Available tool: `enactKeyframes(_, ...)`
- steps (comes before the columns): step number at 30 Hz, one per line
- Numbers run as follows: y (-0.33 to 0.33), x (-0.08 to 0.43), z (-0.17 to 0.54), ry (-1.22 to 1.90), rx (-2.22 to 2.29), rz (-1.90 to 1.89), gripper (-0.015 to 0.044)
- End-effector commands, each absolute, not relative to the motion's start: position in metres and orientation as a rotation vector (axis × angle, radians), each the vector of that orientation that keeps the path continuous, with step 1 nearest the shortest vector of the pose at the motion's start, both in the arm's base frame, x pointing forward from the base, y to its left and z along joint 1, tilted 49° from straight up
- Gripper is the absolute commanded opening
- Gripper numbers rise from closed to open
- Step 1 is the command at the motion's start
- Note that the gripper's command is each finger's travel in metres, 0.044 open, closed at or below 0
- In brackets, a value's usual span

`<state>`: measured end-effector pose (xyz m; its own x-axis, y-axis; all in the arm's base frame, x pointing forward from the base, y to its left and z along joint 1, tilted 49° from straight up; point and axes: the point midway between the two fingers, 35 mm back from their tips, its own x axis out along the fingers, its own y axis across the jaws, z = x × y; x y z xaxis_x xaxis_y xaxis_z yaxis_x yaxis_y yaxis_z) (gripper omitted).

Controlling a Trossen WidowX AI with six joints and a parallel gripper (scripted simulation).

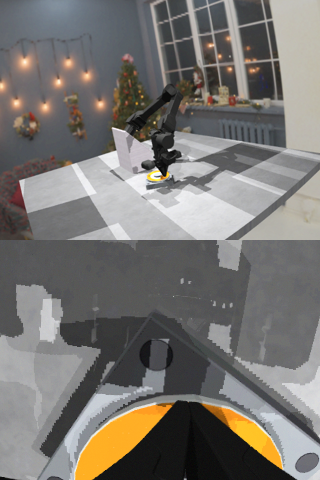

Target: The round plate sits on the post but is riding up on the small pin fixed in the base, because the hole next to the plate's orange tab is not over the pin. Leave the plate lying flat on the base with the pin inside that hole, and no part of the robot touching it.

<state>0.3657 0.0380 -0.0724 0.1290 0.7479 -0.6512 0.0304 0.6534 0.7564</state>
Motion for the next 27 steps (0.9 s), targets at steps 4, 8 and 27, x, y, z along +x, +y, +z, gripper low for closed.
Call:
enactKeyframes(4,0.033,0.364,-0.08,1.366,0.713,0.584,0.0)
enactKeyframes(8,0.031,0.363,-0.081,1.366,0.713,0.584,0.0)
enactKeyframes(27,0.022,0.359,-0.092,1.366,0.712,0.583,0.0)
